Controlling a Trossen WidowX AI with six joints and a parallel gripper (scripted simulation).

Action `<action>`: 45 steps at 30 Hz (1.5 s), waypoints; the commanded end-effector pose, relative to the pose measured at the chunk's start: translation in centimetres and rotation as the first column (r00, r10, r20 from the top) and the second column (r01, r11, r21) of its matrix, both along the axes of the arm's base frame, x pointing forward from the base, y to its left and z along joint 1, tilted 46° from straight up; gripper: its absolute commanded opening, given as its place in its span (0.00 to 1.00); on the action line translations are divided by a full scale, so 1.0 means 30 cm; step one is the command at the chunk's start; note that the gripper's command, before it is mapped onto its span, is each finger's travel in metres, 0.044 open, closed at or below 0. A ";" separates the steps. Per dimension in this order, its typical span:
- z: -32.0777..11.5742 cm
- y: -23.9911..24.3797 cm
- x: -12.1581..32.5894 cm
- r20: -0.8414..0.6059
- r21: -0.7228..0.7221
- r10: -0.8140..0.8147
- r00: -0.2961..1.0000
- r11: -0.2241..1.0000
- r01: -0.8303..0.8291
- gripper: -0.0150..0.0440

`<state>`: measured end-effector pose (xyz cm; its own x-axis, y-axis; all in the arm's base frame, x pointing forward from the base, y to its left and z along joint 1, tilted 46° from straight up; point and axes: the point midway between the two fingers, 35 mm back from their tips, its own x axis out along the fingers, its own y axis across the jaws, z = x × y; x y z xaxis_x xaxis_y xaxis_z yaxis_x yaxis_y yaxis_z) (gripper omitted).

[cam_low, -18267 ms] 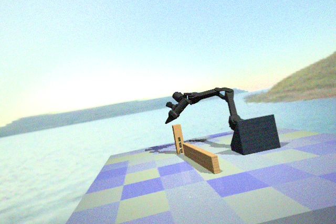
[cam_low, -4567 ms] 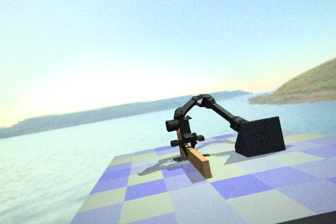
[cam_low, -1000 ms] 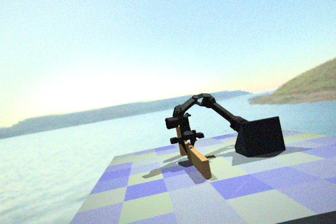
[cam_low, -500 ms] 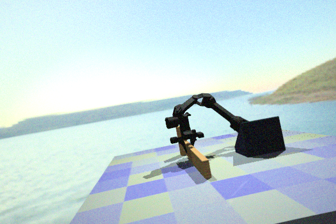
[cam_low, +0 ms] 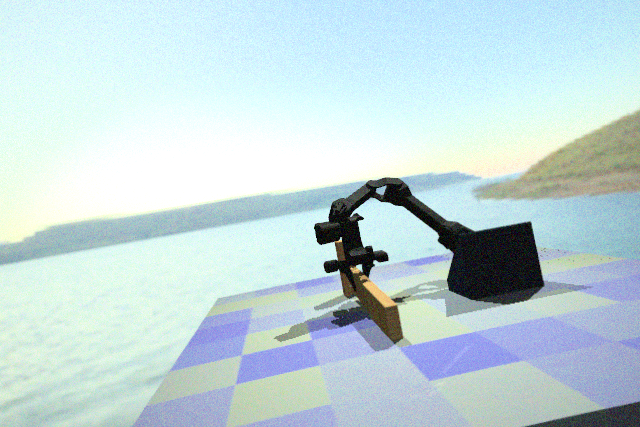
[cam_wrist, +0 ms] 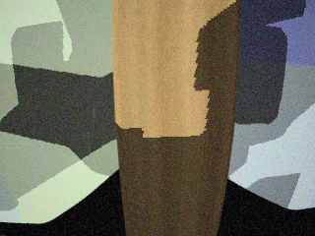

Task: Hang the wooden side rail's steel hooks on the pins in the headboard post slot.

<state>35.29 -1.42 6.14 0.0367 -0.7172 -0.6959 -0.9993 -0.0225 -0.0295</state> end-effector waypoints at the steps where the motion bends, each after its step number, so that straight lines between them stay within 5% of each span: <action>1: 0.008 0.017 0.004 0.009 0.007 0.005 1.000 1.000 -0.005 0.25; 45: 0.013 0.004 0.016 0.009 0.007 0.005 1.000 1.000 -0.005 0.25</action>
<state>35.49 -1.35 6.37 0.0382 -0.7145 -0.6986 -0.9993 -0.0256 -0.0284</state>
